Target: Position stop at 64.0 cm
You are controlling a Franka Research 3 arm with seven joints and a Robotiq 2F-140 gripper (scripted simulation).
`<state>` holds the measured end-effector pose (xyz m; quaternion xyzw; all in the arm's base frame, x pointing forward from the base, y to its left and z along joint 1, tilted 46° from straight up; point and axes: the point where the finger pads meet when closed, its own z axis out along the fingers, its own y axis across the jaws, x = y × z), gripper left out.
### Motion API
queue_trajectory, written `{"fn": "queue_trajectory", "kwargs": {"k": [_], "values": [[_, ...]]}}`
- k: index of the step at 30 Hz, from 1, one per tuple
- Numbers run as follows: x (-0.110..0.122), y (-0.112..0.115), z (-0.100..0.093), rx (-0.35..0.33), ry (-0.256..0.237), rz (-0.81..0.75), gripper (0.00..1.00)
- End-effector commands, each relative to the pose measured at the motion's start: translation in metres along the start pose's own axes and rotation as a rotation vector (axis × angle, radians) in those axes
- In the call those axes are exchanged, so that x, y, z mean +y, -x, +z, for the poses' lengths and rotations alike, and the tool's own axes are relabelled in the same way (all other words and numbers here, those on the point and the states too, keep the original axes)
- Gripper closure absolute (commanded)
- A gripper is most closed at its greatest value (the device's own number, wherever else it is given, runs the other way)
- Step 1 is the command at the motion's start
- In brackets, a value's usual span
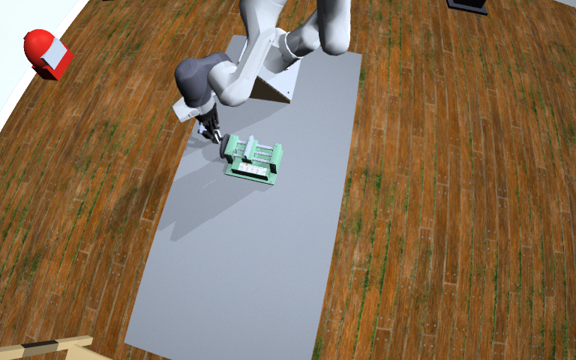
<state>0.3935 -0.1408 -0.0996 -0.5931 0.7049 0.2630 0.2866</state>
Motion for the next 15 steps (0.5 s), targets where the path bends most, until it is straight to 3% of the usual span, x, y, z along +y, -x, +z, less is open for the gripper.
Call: {"fn": "queue_trajectory", "kwargs": {"k": [1, 15], "values": [[-0.009, -0.001, -0.001, 0.004, -0.008, 0.005, 0.96], [-0.024, -0.001, 0.002, 0.004, -0.008, 0.005, 0.96]]}}
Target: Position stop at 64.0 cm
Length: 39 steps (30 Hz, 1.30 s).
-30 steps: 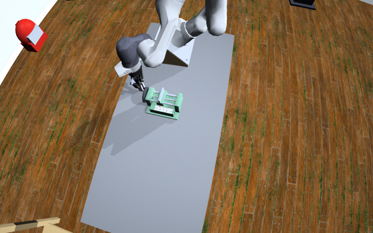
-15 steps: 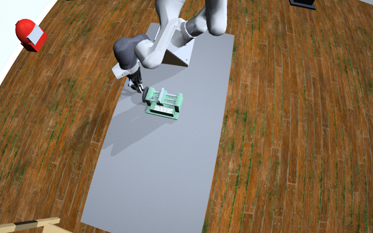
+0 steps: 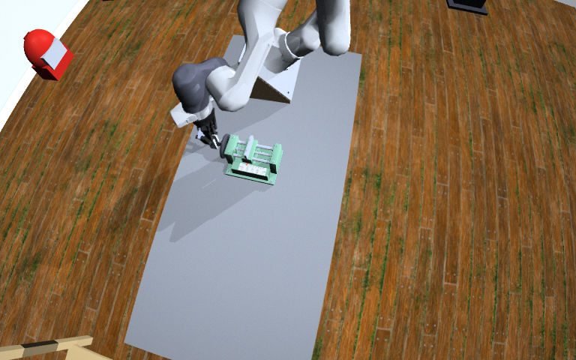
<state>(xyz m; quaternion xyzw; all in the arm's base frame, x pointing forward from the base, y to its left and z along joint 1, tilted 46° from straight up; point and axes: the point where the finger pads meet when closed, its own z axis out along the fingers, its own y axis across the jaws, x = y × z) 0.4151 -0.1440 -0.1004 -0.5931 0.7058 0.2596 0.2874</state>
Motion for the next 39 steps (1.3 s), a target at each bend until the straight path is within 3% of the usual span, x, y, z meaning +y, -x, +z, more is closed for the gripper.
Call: {"fn": "queue_trajectory", "kwargs": {"k": [1, 39], "values": [[-0.004, -0.001, 0.002, 0.001, -0.002, 0.006, 0.96], [-0.023, -0.001, 0.029, 0.001, -0.002, 0.006, 0.96]]}}
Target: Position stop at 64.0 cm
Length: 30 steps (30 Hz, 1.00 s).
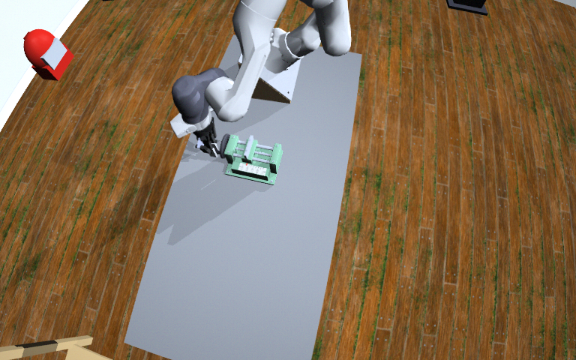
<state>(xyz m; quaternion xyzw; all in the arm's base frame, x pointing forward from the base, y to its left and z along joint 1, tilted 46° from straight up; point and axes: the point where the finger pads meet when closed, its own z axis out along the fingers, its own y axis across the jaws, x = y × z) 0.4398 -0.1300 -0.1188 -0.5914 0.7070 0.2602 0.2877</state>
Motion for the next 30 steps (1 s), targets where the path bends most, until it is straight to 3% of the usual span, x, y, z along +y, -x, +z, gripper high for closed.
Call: {"fn": "queue_trajectory", "kwargs": {"k": [1, 30], "values": [[-0.001, -0.001, 0.004, 0.002, -0.001, 0.003, 0.96], [0.0, -0.001, 0.017, 0.002, -0.001, 0.003, 0.96]]}}
